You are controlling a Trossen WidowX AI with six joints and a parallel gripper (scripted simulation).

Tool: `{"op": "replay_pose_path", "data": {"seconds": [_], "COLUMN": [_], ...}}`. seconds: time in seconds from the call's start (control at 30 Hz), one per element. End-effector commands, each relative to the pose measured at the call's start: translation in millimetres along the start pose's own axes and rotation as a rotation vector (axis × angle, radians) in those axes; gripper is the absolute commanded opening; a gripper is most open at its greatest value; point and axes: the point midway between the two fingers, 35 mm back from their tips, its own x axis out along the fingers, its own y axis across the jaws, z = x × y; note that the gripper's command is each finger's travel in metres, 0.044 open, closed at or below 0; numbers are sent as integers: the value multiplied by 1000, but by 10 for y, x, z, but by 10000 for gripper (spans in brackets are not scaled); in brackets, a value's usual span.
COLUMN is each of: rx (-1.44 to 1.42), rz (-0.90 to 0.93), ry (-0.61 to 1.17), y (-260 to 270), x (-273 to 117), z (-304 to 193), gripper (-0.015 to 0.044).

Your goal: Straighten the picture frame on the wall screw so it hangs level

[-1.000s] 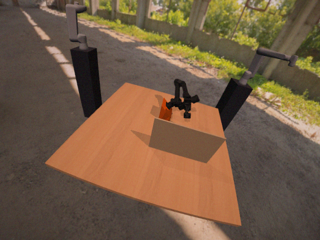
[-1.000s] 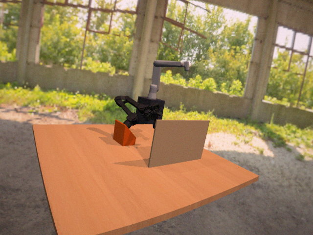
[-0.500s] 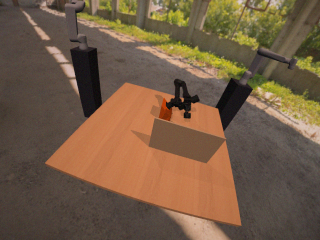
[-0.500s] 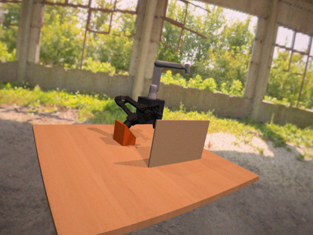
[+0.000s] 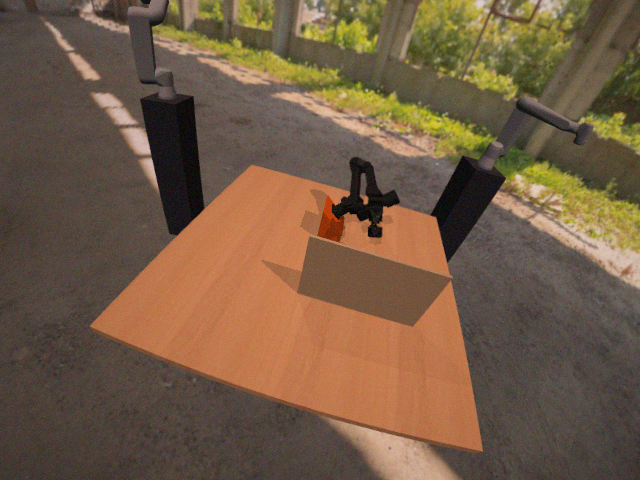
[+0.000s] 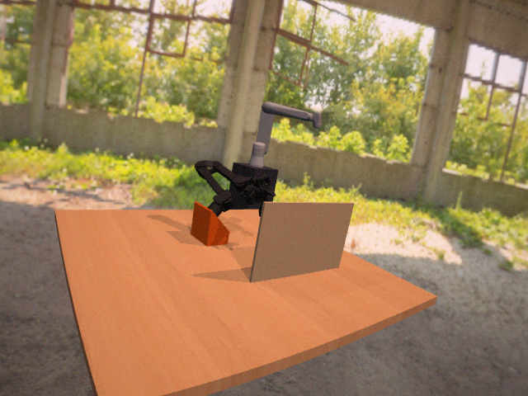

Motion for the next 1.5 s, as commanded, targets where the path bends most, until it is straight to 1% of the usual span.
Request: {"op": "replay_pose_path", "data": {"seconds": [0.0,0.37,0.9,1.0,1.23,1.3,1.47], "rx": [-33,-139,-145,-145,-146,-146,-146], "rz": [-2,-2,-1,-1,1,1,1], "ry": [-6,-8,-8,-8,-5,-5,-5], "y": [-60,-343,-365,-361,-362,-364,-364], "x": [132,620,695,831,1399,1458,1458], "z": [-6,78,68,38,64,81,81], "gripper": [260,260,260,260,260,260,260]}}
